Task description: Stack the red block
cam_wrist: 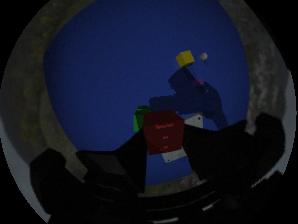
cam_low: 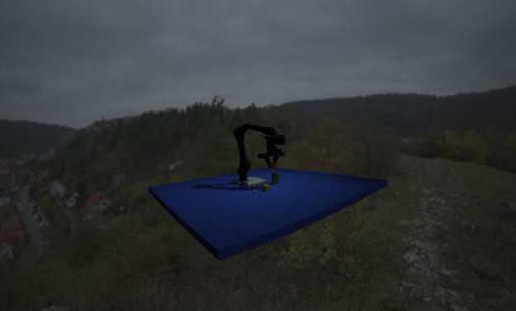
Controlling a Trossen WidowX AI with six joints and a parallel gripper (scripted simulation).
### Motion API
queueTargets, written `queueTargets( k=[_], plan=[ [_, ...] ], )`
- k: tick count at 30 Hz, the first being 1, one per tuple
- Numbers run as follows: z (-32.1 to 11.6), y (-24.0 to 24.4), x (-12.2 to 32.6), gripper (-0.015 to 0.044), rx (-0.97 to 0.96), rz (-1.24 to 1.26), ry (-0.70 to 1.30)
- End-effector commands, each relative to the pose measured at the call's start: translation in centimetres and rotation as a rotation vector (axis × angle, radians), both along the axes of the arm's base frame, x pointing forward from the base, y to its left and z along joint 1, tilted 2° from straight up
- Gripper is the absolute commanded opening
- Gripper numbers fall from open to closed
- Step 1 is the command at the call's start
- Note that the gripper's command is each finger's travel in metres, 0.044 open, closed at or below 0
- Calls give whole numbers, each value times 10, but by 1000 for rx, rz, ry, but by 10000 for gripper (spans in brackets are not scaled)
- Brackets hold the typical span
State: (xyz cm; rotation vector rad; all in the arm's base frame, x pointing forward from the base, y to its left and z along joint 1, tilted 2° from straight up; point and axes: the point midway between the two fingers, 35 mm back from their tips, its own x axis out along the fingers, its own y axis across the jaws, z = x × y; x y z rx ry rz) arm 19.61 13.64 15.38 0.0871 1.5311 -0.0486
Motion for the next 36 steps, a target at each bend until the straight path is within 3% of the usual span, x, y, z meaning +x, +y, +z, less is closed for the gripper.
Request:
queueTargets(
  k=[1, 24, 36],
  plan=[
    [2, 15, -5, 0, 3, -7, -9],
    [-39, 32, -14, 0, 4, -12, -10],
    [-40, 32, -14, 0, 4, -12, -10]
  ],
)
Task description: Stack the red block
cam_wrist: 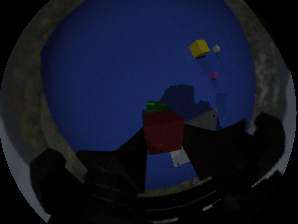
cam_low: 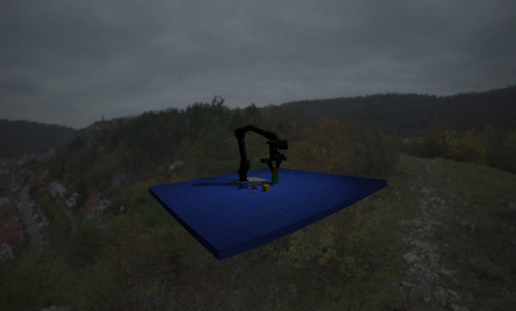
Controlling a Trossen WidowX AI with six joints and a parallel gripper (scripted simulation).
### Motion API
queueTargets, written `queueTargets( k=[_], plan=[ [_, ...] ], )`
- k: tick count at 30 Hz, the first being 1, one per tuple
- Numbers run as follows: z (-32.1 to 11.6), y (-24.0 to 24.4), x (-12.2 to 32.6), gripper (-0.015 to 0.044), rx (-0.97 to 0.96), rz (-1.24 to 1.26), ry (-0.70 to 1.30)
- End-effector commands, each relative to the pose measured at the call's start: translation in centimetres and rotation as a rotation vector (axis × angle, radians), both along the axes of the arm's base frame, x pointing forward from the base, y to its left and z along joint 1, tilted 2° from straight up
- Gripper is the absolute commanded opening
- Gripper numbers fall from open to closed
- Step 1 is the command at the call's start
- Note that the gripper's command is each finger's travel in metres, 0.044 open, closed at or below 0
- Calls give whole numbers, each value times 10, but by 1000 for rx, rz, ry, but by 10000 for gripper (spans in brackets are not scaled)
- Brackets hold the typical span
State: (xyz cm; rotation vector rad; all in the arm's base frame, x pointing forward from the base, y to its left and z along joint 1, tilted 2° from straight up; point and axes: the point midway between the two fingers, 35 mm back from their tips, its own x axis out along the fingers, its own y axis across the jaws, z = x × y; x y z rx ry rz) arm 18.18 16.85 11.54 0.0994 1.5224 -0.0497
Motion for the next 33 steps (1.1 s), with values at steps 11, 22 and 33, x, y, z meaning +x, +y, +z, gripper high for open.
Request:
queueTargets(
  k=[11, 22, 33],
  plan=[
    [-2, -1, 0, 0, -3, -4, -1],
    [0, -1, 0, 0, -3, -4, -1],
    [-1, 0, 0, 263, -1, 0, 1]
  ],
)
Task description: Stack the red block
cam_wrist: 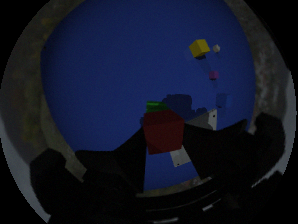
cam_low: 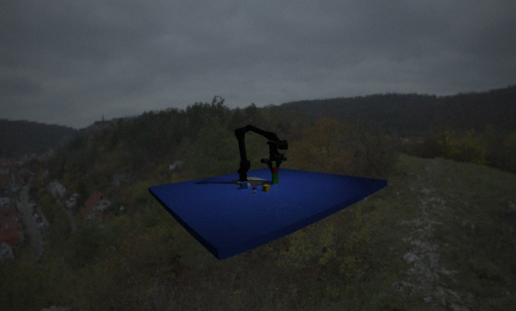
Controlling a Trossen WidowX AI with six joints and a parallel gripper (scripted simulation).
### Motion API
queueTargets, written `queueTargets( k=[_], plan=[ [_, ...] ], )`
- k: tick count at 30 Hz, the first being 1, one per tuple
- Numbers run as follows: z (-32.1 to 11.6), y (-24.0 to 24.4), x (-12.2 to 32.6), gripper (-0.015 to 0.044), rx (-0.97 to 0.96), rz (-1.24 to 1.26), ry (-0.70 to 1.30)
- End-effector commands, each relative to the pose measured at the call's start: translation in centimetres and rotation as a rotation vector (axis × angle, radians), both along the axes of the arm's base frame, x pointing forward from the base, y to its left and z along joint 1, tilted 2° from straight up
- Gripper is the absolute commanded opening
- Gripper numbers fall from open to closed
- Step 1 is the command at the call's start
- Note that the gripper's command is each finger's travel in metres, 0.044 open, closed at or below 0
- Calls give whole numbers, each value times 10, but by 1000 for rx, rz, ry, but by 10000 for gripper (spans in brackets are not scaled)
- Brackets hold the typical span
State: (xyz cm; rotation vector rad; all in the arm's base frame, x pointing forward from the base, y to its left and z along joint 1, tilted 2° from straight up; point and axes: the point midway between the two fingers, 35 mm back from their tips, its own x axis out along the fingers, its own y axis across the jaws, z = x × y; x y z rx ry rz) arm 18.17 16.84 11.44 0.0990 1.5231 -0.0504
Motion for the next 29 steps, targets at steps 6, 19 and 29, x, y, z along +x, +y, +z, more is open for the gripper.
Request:
queueTargets(
  k=[6, 19, 29],
  plan=[
    [0, 0, 0, 420, -1, 0, 1],
    [0, 0, 0, 440, -1, 0, 1],
    [0, 0, 0, 440, -1, 0, 1]
  ],
)
